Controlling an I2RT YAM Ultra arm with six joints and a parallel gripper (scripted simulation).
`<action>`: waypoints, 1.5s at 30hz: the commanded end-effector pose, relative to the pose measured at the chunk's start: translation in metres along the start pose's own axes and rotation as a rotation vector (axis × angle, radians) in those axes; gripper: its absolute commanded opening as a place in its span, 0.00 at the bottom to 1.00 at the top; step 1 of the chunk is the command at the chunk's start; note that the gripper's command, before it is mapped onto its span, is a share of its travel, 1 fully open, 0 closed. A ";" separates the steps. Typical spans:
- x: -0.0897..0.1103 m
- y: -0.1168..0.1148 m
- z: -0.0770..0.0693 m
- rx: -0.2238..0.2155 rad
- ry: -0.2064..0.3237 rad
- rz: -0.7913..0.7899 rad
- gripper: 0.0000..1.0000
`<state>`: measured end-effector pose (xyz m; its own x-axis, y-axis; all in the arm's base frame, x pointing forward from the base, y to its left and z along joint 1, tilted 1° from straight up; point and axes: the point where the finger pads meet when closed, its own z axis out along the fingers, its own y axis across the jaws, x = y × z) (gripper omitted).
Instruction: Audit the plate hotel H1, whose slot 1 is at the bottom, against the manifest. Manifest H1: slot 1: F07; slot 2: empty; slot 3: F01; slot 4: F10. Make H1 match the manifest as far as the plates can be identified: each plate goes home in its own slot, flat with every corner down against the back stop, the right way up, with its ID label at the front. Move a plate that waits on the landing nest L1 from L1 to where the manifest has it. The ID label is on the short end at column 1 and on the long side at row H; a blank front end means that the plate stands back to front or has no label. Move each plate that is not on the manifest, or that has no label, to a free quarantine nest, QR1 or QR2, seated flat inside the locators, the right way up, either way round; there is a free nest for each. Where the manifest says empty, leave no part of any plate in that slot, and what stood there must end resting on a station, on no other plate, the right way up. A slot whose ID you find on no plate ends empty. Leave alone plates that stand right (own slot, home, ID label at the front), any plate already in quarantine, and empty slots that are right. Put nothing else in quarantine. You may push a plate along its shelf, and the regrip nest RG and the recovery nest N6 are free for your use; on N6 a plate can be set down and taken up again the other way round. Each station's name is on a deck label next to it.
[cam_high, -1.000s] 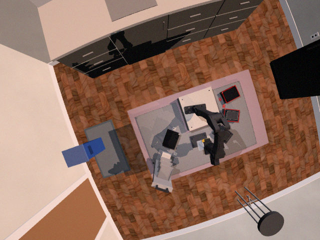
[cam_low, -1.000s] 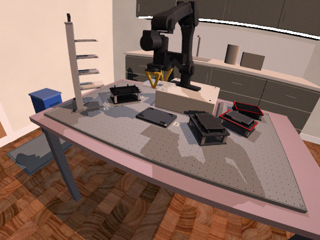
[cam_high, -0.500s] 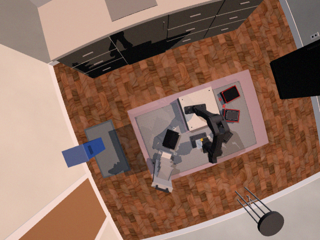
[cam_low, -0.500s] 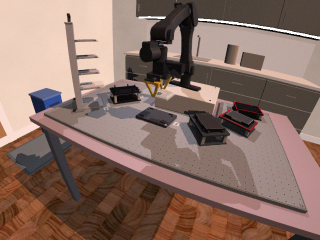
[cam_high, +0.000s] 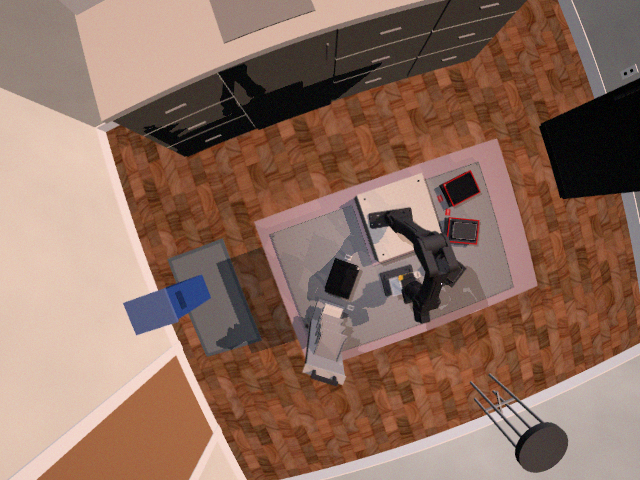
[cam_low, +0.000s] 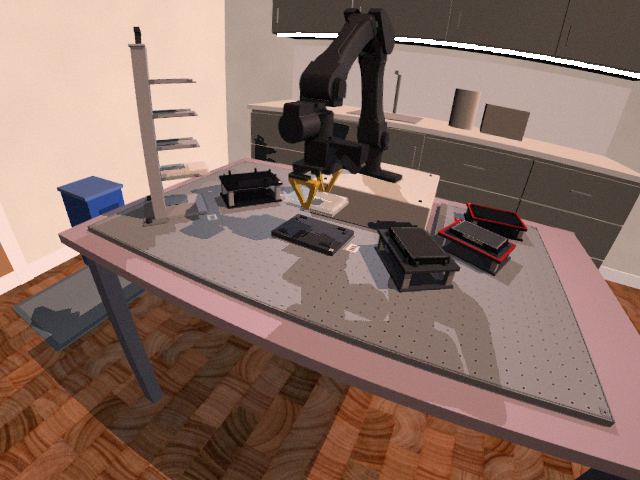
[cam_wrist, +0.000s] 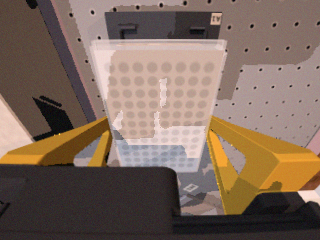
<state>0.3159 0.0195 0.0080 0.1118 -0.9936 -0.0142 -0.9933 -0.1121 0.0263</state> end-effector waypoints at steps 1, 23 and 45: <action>0.000 -0.010 -0.002 0.042 0.002 0.000 0.86; 0.000 -0.007 -0.002 0.041 0.002 0.000 0.86; 0.000 -0.006 0.008 0.041 0.002 0.000 0.86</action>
<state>0.3172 0.0197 -0.0023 0.1126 -0.9936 -0.0127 -0.9936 -0.1126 0.0022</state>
